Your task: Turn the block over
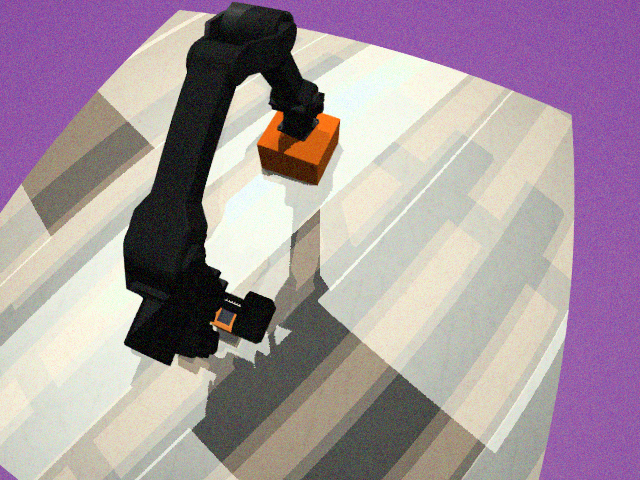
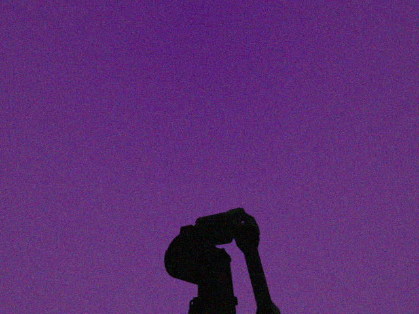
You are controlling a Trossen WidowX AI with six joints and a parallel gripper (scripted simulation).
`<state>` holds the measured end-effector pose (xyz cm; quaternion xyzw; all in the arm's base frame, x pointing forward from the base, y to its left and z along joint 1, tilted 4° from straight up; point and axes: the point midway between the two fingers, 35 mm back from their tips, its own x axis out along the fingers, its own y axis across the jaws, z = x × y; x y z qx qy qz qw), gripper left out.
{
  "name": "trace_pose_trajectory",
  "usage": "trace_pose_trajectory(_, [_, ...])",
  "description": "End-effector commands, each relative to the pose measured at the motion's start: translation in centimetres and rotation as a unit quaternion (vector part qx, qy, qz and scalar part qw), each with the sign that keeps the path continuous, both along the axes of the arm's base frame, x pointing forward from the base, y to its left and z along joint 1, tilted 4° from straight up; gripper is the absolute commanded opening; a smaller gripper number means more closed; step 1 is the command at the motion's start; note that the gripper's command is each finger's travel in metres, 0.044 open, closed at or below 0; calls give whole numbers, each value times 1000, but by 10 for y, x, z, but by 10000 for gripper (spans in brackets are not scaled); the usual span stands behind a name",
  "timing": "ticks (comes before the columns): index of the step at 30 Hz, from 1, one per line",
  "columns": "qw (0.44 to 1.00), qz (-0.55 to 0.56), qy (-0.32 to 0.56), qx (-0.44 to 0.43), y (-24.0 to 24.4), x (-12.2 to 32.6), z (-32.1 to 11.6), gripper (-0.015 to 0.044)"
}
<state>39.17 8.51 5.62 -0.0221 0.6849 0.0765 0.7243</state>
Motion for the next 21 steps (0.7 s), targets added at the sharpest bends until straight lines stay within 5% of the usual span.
trace_pose_trajectory(1, [1000,-2,-3,-1,1,1,-7,440])
trace_pose_trajectory(21, [1000,-2,-3,-1,4,2,-43,440])
